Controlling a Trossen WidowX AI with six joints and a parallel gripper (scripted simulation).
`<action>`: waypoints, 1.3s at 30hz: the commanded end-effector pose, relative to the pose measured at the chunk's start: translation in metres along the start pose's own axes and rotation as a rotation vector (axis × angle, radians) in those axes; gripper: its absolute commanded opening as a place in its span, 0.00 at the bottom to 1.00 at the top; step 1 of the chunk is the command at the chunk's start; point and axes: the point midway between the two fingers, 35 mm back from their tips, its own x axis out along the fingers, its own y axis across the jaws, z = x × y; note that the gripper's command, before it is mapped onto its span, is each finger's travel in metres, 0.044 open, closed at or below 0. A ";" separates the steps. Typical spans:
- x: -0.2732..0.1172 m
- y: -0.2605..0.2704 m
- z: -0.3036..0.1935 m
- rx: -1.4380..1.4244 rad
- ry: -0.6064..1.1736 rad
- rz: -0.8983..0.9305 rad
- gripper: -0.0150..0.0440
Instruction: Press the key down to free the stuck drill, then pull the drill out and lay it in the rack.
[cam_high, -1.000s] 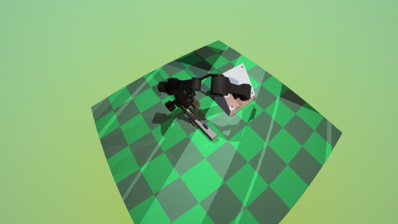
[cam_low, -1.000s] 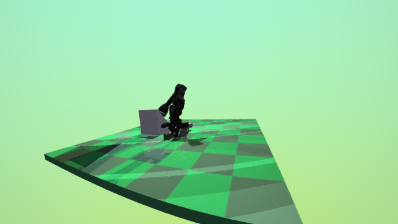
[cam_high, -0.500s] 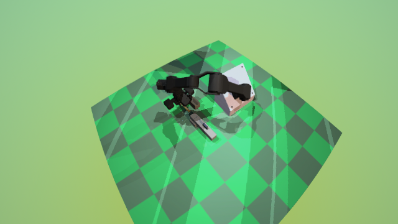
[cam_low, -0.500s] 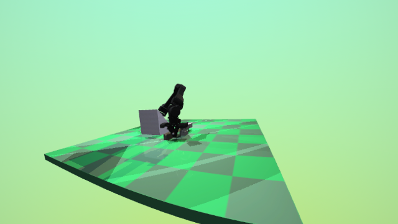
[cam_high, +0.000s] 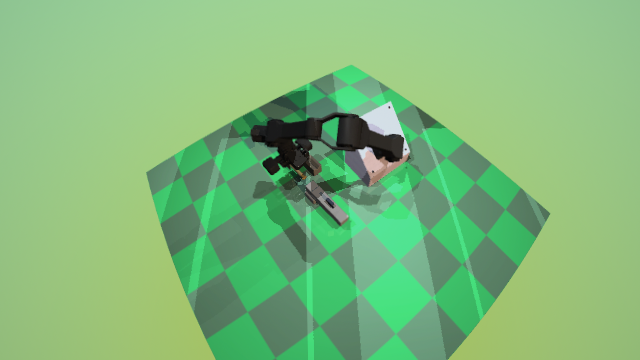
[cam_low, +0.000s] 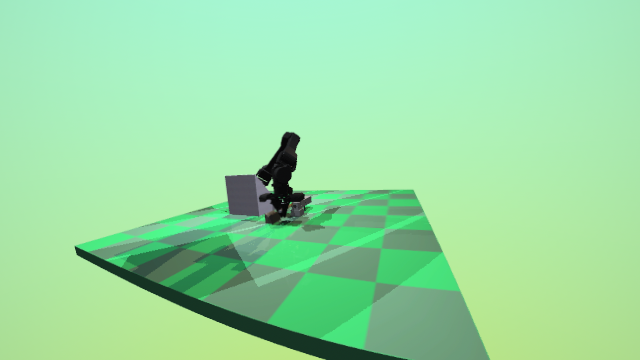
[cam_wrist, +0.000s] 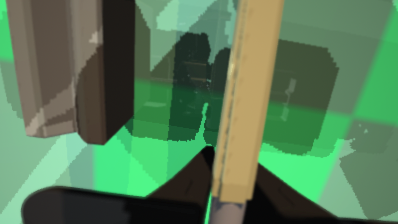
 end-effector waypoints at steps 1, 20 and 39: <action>-0.003 0.000 0.000 -0.005 0.003 0.002 0.25; -0.017 0.000 0.002 -0.005 0.004 0.003 0.25; -0.030 0.000 0.002 -0.004 0.004 0.003 0.25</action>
